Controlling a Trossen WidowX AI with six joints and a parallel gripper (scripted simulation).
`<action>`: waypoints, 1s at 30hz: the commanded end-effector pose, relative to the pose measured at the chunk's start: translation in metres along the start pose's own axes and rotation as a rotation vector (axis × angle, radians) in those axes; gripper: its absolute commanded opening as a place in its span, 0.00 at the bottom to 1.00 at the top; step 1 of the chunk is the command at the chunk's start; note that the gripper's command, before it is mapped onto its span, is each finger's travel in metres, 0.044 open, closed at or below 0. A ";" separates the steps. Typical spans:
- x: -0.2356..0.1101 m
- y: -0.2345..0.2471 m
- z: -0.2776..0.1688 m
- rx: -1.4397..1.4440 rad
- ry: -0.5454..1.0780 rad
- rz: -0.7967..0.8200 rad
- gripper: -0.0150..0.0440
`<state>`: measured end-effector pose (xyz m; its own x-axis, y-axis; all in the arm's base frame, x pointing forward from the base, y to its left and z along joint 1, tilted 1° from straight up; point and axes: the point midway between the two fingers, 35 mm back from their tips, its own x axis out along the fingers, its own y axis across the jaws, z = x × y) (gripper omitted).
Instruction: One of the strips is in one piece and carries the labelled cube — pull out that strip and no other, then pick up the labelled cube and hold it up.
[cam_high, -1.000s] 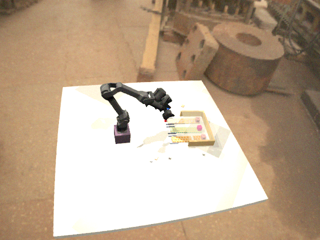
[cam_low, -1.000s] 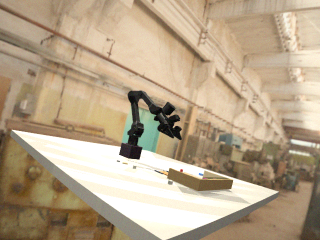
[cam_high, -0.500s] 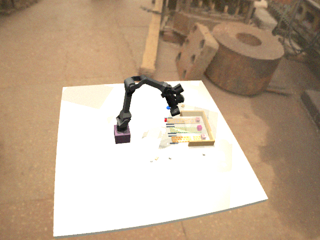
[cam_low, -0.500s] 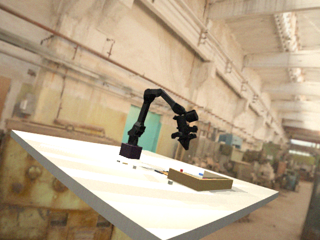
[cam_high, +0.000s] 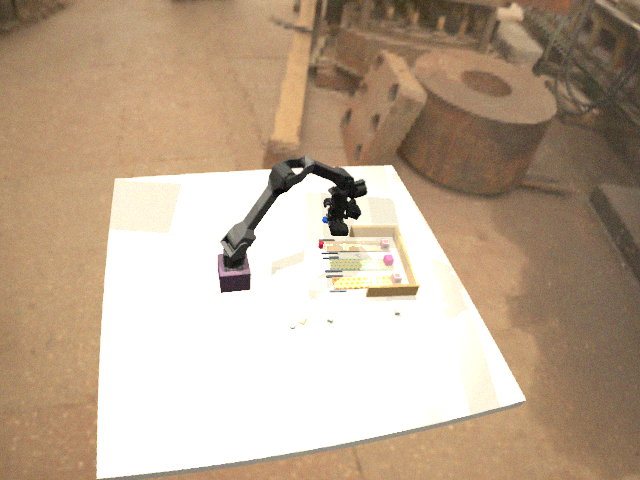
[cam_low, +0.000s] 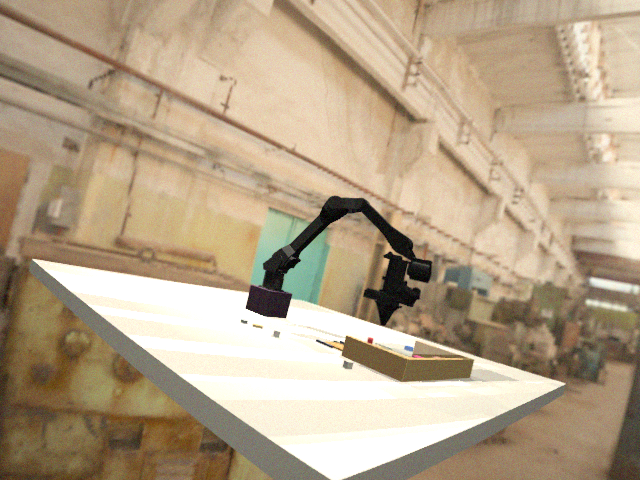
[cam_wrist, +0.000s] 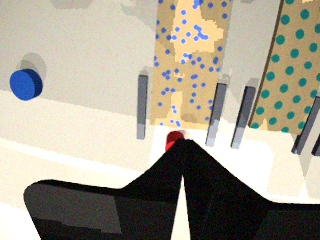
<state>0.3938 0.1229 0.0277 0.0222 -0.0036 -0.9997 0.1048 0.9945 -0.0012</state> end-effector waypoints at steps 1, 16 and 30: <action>0.001 0.001 0.002 0.009 -0.001 0.004 0.25; 0.026 0.001 0.005 0.009 -0.001 0.004 0.25; 0.049 0.001 0.007 0.009 -0.001 0.004 0.25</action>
<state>0.4027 0.1230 -0.0141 0.0311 -0.0009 -0.9995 0.1132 0.9936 0.0026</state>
